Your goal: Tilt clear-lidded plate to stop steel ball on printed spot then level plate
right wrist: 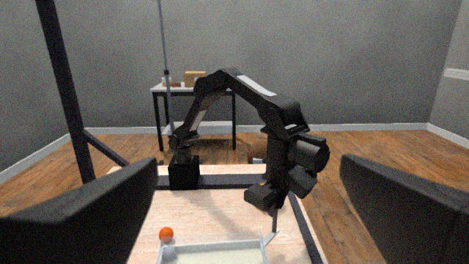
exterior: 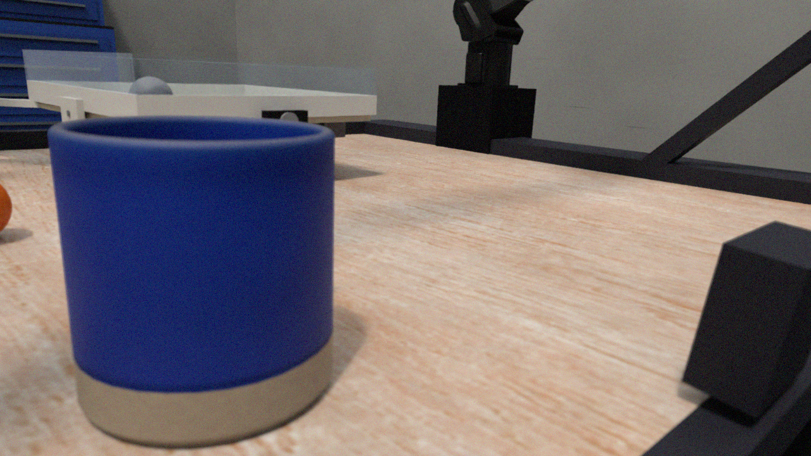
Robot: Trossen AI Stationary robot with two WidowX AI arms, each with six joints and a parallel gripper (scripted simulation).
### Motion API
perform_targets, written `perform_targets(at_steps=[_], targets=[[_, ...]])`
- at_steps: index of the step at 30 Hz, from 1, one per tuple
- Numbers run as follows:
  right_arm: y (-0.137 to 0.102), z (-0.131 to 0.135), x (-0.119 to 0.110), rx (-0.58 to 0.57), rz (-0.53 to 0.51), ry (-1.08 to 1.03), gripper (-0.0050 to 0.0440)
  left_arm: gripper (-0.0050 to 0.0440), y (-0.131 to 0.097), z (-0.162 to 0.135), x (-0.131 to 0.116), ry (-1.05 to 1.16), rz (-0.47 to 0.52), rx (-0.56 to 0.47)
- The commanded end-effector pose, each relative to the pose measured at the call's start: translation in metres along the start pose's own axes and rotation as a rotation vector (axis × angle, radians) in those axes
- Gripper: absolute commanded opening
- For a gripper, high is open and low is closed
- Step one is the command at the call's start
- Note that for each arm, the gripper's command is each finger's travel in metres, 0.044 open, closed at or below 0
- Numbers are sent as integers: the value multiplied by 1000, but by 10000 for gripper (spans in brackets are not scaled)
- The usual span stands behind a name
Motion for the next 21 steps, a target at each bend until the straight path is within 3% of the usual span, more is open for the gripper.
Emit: perform_targets(at_steps=[1, 21], targets=[[0, -2, 1, -2, 0, -3, 400, -50, -12, 0, 8, -4, -55, -12], [0, -2, 1, -2, 0, -3, 400, -50, -14, -1, 9, -5, -56, -11]])
Point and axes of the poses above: on each arm, the point midway between the two fingers, 35 mm back from their tips, its own y axis out along the fingers, its own z axis across the jaws, x = y × z, the point moved 6 cm from there along -y, back along the fingers, and after that the axes turned 9 degrees about -y, right-handed, at the moved point
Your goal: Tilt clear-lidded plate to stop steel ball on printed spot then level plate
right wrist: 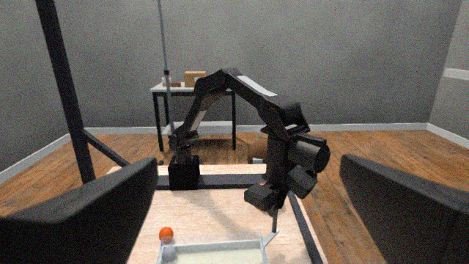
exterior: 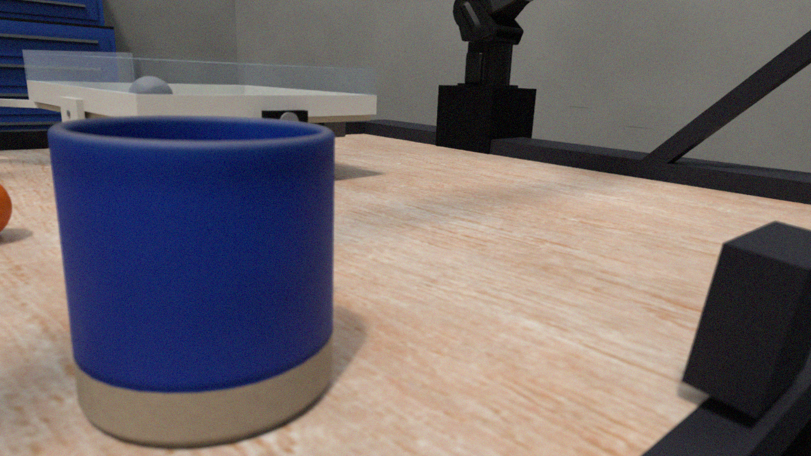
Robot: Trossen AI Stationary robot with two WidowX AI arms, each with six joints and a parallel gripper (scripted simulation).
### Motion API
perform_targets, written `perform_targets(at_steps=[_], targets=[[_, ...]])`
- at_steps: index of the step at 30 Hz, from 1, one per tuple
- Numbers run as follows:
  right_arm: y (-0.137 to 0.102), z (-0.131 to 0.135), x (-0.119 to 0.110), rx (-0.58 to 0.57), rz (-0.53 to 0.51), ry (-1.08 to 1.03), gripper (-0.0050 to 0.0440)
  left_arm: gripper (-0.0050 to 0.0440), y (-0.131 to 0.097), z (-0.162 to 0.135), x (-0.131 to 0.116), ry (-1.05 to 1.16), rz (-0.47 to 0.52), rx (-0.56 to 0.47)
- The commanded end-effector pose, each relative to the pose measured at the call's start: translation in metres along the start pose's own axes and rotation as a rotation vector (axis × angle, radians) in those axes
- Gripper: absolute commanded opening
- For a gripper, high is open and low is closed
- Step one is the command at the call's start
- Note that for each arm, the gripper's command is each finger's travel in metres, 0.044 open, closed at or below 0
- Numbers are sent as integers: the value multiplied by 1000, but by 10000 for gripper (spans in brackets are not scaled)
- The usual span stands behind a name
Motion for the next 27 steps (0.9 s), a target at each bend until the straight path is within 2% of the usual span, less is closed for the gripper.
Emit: perform_targets(at_steps=[1, 27], targets=[[0, -2, 1, -2, 0, -3, 400, -50, -14, -1, 8, -4, -59, -12], [0, -2, 1, -2, 0, -3, 400, -50, -14, 0, 9, -5, -60, -11]])
Point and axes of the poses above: on each arm, the point midway between the two fingers, 35 mm back from their tips, its own y axis out along the fingers, its own z axis across the jaws, x = y × z, the point moved 6 cm from there along -y, back along the fingers, and after that the axes turned 9 degrees about -y, right-handed, at the moved point
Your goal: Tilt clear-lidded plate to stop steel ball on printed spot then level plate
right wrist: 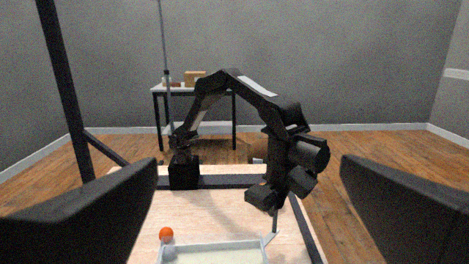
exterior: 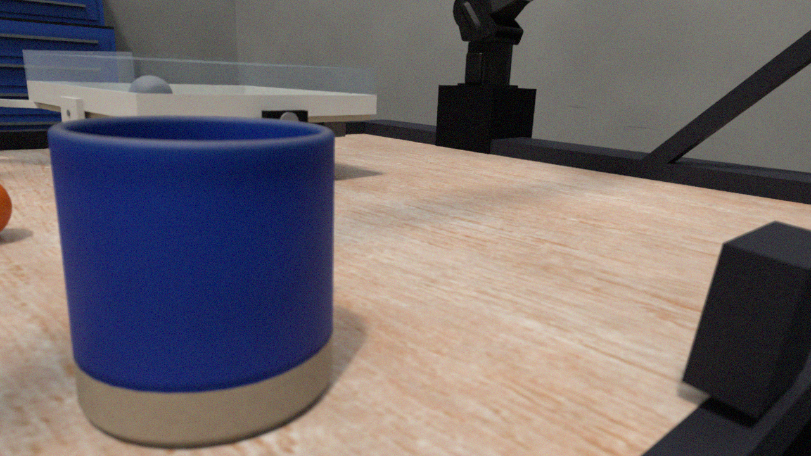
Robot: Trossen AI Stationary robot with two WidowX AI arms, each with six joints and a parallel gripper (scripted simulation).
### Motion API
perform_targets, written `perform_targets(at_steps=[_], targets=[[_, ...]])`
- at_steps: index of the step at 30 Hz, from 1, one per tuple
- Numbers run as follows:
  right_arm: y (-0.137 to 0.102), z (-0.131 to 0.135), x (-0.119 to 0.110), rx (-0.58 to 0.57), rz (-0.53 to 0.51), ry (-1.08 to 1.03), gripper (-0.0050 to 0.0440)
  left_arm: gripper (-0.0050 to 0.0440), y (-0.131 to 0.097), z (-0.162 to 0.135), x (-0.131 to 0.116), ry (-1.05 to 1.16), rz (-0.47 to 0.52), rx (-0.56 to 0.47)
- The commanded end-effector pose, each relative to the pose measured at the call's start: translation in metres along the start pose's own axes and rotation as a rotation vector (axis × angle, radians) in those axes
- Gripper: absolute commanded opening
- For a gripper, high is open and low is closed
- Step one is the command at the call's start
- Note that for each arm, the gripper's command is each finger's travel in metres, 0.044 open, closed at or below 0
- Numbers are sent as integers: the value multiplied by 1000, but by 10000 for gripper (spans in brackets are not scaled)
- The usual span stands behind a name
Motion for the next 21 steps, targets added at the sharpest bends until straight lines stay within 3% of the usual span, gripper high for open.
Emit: perform_targets(at_steps=[1, 10, 11, 21], targets=[[0, -2, 1, -2, 0, -3, 400, -50, -14, 0, 8, -5, -61, -11], [0, -2, 1, -2, 0, -3, 400, -50, -28, -1, 6, -3, -90, -20], [0, -2, 1, -2, 0, -3, 400, -50, -20, 2, 3, -4, -68, -13], [0, -2, 1, -2, 0, -3, 400, -50, -18, 3, -1, -1, -67, -14]])
Point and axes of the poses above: on each arm, the point midway between the two fingers, 35 mm back from their tips, its own y axis out along the fingers, its own z axis across the jaws, x = y × z, the point moved 6 cm from there along -y, back along the fingers, and after that the axes turned 9 degrees about -y, right-handed, at the moved point
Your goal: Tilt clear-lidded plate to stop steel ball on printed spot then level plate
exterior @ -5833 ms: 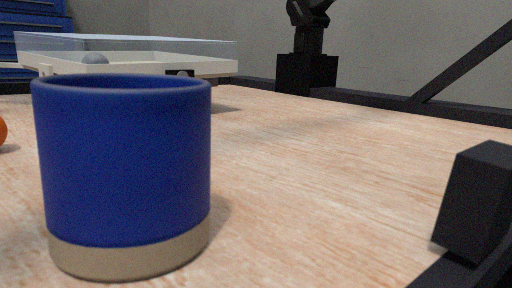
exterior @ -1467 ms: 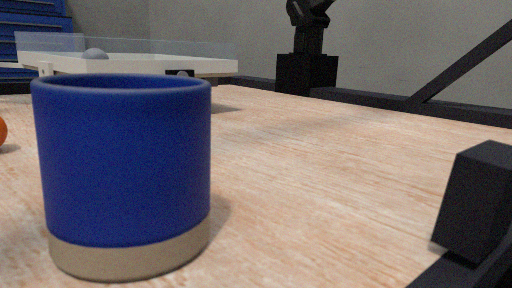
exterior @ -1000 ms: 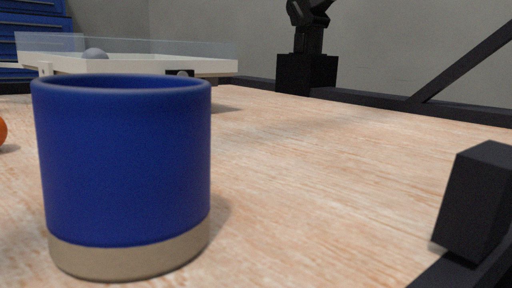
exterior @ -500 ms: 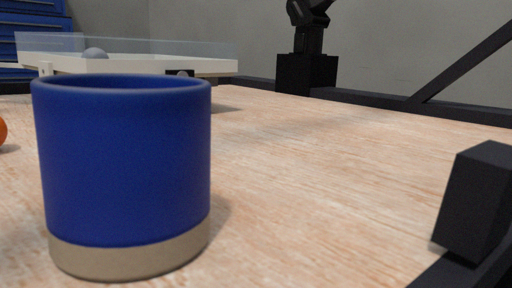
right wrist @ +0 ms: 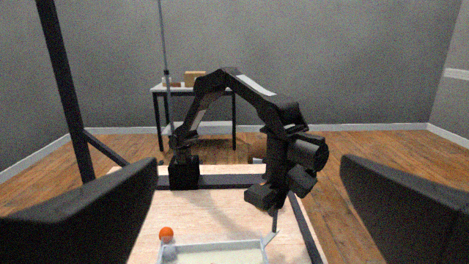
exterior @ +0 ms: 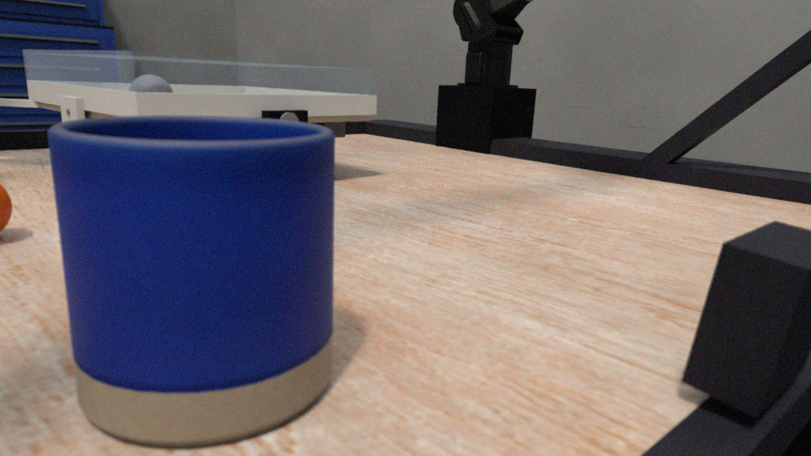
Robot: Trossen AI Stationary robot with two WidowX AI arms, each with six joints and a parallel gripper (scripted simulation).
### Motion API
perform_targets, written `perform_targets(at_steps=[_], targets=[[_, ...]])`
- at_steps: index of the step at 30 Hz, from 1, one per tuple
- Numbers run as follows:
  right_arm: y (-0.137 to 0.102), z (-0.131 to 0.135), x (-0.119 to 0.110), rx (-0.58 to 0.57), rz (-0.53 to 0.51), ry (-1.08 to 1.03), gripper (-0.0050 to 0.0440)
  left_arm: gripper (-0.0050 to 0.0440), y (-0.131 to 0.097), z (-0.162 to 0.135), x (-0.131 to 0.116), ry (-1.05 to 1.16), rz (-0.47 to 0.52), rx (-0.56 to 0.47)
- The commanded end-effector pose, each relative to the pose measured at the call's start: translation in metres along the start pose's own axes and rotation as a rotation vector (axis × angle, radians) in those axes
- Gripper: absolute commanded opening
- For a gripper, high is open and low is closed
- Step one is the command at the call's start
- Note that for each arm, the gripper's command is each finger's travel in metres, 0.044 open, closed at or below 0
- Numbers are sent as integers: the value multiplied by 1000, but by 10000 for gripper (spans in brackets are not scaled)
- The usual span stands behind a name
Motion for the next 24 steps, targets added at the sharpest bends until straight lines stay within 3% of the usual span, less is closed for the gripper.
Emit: perform_targets(at_steps=[1, 24], targets=[[0, -2, 1, -2, 0, -3, 400, -50, -14, 3, 0, -3, -41, -7], [0, -2, 1, -2, 0, -3, 400, -50, -18, 0, 7, -7, -54, -9]])
Point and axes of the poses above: on each arm, the point midway between the two fingers, 35 mm back from their tips, its own y axis out along the fingers, its own z axis across the jaws, x = y × z, the point moved 6 cm from there along -y, back along the fingers, and after that the axes turned 9 degrees about -y, right-handed, at the moved point
